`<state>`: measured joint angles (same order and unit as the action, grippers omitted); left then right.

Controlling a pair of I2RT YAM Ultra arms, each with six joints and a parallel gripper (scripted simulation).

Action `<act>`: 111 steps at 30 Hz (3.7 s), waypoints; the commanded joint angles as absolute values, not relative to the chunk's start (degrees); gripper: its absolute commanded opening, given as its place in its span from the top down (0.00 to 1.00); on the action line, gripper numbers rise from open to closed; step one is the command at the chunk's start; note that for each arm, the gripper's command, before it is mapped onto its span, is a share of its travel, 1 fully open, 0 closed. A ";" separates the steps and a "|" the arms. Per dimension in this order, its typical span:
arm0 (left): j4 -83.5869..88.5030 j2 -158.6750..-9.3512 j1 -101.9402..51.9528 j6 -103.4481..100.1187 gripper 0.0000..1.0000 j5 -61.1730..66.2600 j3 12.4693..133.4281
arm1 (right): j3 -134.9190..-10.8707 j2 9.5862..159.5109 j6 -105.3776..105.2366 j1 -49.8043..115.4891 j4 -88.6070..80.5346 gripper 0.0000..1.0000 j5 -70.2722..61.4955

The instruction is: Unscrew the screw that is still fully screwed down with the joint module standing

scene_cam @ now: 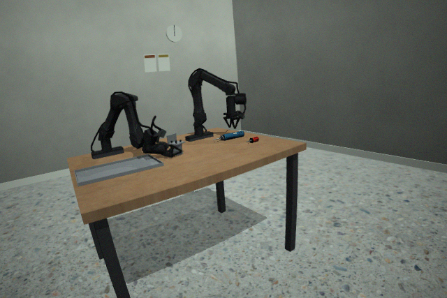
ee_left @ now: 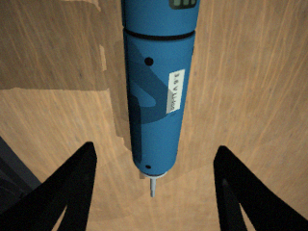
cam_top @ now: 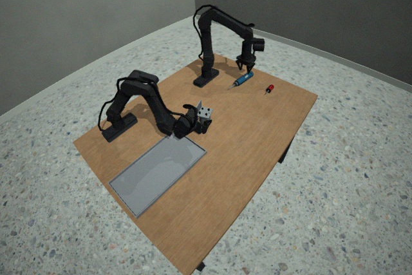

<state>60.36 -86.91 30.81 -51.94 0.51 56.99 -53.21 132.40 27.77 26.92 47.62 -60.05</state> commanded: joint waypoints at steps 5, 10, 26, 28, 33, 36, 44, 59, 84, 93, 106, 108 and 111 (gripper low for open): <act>60.31 -86.48 30.75 -52.36 0.35 0.00 57.44 | -52.65 130.60 27.43 26.08 48.02 0.14 -60.53; 60.31 -86.48 30.75 -52.36 0.35 0.00 57.44 | -52.65 130.60 27.43 26.08 48.02 0.14 -60.53; 60.31 -86.48 30.75 -52.36 0.35 0.00 57.44 | -52.86 130.56 27.44 26.01 48.03 0.14 -60.61; 60.31 -86.48 30.75 -52.36 0.35 0.00 57.44 | -52.85 130.56 27.42 26.00 48.23 0.14 -60.61; 60.31 -86.48 30.75 -52.36 0.35 0.00 57.44 | -53.02 130.51 27.46 25.95 47.94 0.14 -60.72; 60.31 -86.48 30.75 -52.36 0.35 0.00 57.44 | -53.02 130.51 27.46 25.95 47.94 0.14 -60.72; 60.31 -86.48 30.75 -52.36 0.35 0.00 57.44 | -53.02 130.51 27.46 25.95 47.94 0.14 -60.72; 60.31 -86.48 30.75 -52.36 0.35 0.00 57.44 | -53.02 130.51 27.46 25.95 47.94 0.26 -60.72; 60.31 -86.48 30.75 -52.36 0.35 0.00 57.44 | -53.09 130.52 27.45 25.95 47.98 0.39 -60.51; 60.31 -86.48 30.75 -52.36 0.35 0.00 57.44 | -53.09 130.52 27.45 25.95 47.98 0.39 -60.51; 60.31 -86.48 30.75 -52.36 0.35 0.00 57.44 | -53.09 130.52 27.45 25.95 47.98 0.40 -60.51; 60.31 -86.48 30.75 -52.36 0.35 0.00 57.44 | -53.09 130.52 27.45 25.95 47.98 0.40 -60.51; 60.31 -86.48 30.75 -52.36 0.35 0.00 57.44 | -53.09 130.52 27.45 25.95 47.98 0.40 -60.51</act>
